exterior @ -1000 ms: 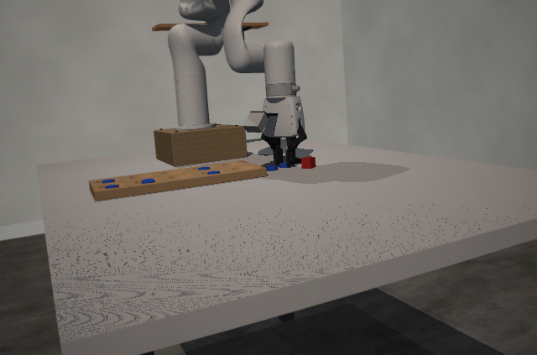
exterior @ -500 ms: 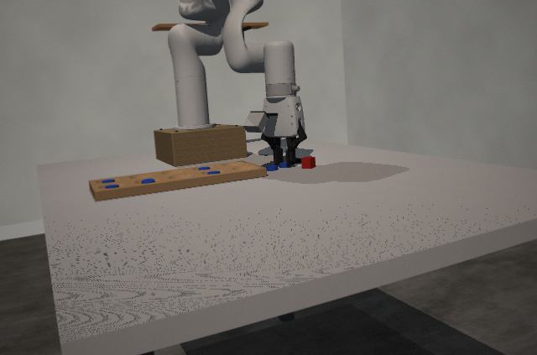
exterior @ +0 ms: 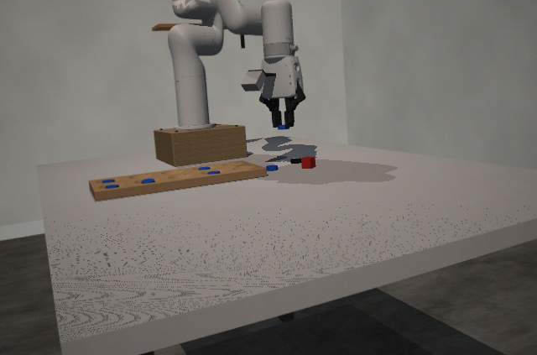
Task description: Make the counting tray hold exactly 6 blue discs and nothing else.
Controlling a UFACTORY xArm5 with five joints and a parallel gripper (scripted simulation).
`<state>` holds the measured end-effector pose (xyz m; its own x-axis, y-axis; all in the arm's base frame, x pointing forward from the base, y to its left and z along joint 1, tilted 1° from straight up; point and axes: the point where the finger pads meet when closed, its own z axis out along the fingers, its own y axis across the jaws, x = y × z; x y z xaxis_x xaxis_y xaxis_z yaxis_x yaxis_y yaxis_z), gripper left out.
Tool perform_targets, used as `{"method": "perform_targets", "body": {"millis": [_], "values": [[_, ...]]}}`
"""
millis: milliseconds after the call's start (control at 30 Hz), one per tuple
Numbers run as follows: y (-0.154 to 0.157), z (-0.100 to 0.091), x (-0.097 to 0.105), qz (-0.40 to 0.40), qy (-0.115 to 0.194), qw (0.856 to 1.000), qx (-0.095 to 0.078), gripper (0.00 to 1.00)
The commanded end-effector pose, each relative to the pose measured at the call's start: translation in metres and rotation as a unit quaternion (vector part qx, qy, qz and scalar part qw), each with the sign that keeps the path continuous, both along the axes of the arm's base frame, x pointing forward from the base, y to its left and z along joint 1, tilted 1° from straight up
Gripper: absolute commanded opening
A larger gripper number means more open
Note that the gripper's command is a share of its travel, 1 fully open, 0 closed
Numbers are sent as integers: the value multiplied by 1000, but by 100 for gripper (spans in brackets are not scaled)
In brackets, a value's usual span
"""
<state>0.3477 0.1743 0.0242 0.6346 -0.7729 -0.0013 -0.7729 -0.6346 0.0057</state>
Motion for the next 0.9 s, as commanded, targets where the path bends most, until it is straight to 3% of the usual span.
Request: {"method": "perform_targets", "body": {"millis": [0, 100, 167, 433, 500, 533, 633, 867], "values": [[-1, 4, -2, 0, 3, 1000, -1, 0], [-12, 5, 6, 0, 3, 1000, -1, 0], [-41, 6, 25, 0, 4, 1000, -1, 0], [-118, 9, 59, 0, 5, 1000, 0, 0], [-118, 9, 59, 0, 5, 1000, 0, 0], [-148, 11, 68, 0, 5, 1000, 1, 0], [-167, 11, 72, 0, 5, 1000, 1, 0], [-247, 14, 79, 0, 6, 1000, 3, 0]]}}
